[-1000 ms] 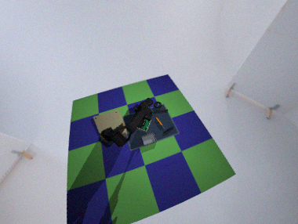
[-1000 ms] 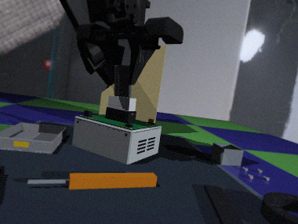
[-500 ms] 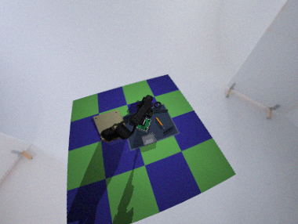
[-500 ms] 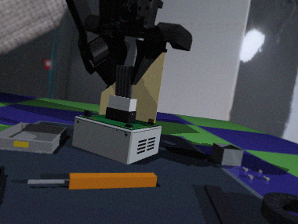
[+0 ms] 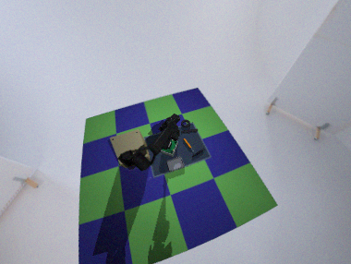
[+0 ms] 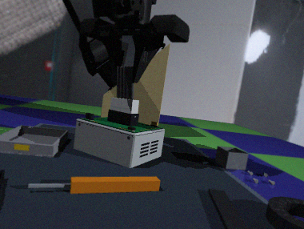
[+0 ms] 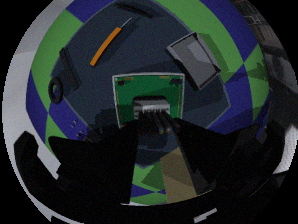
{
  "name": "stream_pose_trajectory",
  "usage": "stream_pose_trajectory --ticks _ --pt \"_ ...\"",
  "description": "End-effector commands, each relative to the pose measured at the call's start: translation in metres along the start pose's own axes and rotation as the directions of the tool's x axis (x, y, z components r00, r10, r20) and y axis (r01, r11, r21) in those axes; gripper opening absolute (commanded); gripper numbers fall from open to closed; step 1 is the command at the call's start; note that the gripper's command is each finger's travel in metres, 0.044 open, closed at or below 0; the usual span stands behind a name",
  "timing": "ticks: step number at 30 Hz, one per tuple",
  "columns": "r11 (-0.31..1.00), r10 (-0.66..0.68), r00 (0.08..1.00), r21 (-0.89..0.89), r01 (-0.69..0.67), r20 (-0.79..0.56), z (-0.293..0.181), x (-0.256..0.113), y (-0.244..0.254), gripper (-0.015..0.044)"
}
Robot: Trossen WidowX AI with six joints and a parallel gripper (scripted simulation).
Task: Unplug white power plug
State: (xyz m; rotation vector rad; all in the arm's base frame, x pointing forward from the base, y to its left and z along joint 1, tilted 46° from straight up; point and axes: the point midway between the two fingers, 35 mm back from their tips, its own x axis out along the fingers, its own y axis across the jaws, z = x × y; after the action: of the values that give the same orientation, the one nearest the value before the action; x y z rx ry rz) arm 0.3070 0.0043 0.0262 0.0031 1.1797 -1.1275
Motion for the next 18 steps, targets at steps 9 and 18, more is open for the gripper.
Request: stream_pose_trajectory --ticks 9,18 --pt "1.0 -0.017 1.0 -0.016 0.017 0.02 -0.001 -0.026 0.005 0.0" --pt "1.0 -0.017 1.0 -0.016 0.017 0.021 -0.001 0.003 0.004 0.0"
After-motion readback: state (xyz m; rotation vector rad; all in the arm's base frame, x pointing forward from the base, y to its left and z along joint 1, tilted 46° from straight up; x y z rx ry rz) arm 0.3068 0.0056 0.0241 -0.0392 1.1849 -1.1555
